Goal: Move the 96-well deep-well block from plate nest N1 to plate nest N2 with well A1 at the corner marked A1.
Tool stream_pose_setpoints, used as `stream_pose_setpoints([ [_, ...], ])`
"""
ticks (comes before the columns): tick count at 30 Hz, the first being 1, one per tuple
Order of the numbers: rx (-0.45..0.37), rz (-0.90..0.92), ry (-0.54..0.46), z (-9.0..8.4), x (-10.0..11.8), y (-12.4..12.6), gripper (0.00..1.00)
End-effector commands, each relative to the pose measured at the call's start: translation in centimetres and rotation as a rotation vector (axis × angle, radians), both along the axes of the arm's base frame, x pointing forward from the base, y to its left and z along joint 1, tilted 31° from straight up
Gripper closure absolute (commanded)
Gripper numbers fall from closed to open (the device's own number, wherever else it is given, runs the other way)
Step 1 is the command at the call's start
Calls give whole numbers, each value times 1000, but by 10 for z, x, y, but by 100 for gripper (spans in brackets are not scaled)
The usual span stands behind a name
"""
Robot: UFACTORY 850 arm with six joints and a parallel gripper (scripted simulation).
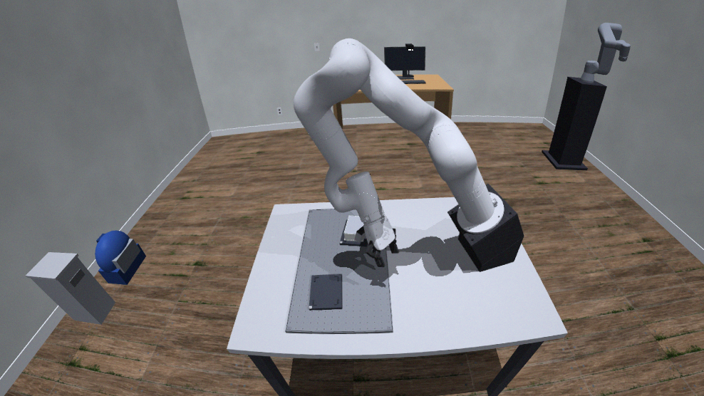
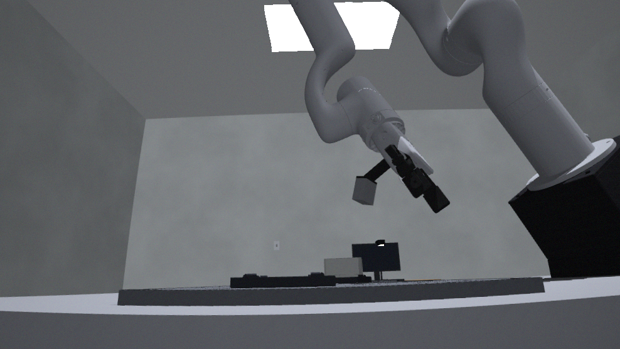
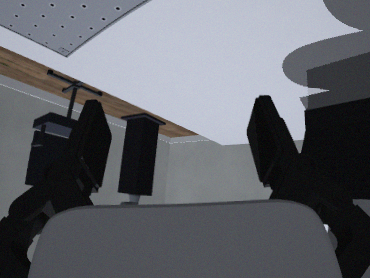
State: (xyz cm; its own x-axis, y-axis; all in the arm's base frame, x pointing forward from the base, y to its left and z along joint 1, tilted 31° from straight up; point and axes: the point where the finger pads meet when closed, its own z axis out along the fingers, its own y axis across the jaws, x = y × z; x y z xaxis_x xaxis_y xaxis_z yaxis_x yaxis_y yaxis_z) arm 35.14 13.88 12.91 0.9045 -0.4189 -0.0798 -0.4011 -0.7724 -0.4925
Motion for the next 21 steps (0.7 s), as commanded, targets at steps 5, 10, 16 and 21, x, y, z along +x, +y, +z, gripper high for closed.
stream_pose_setpoints([
  [5, 2, -169, 10, 2, 30, -29, 0],
  [10, 5, -235, 14, 3, 40, -40, 0],
  [16, 11, -373, 22, 4, 59, -64, 0],
  [21, 13, -406, 24, 5, 68, -77, 0],
])
